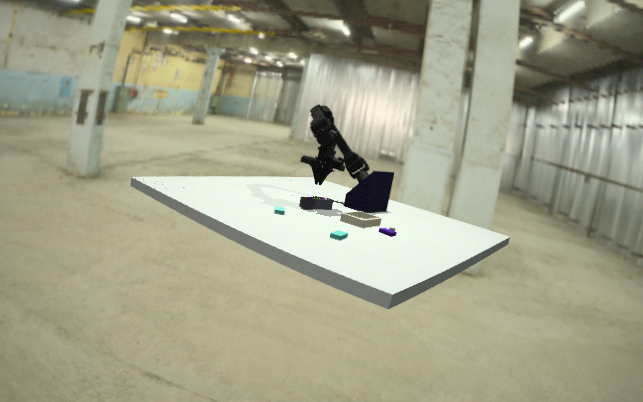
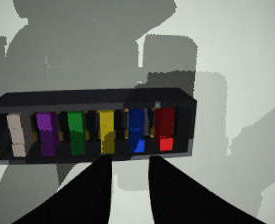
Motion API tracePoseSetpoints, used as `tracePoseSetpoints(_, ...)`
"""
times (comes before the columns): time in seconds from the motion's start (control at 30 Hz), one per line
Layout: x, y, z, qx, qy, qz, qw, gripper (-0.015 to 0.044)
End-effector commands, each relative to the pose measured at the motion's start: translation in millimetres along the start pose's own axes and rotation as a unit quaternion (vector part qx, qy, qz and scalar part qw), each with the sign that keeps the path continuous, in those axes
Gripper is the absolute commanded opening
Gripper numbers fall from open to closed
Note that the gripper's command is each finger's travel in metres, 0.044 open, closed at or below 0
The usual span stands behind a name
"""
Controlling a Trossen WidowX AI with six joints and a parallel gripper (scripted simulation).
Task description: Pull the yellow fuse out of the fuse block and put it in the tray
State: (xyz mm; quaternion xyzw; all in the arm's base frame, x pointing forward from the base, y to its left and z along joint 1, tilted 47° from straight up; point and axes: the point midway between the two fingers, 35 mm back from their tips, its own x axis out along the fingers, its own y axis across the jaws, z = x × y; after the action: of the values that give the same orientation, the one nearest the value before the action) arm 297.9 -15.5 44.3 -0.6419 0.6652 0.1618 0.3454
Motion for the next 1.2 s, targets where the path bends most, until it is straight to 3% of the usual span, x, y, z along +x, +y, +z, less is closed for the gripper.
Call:
tracePoseSetpoints(0.0, 22.2, 7.1, -8.8, -0.014, 0.001, 0.041, 0.999, 0.0074)
tracePoseSetpoints(1.17, 48.8, 9.6, -10.9, -0.014, 0.002, 0.041, 0.999, 0.0074)
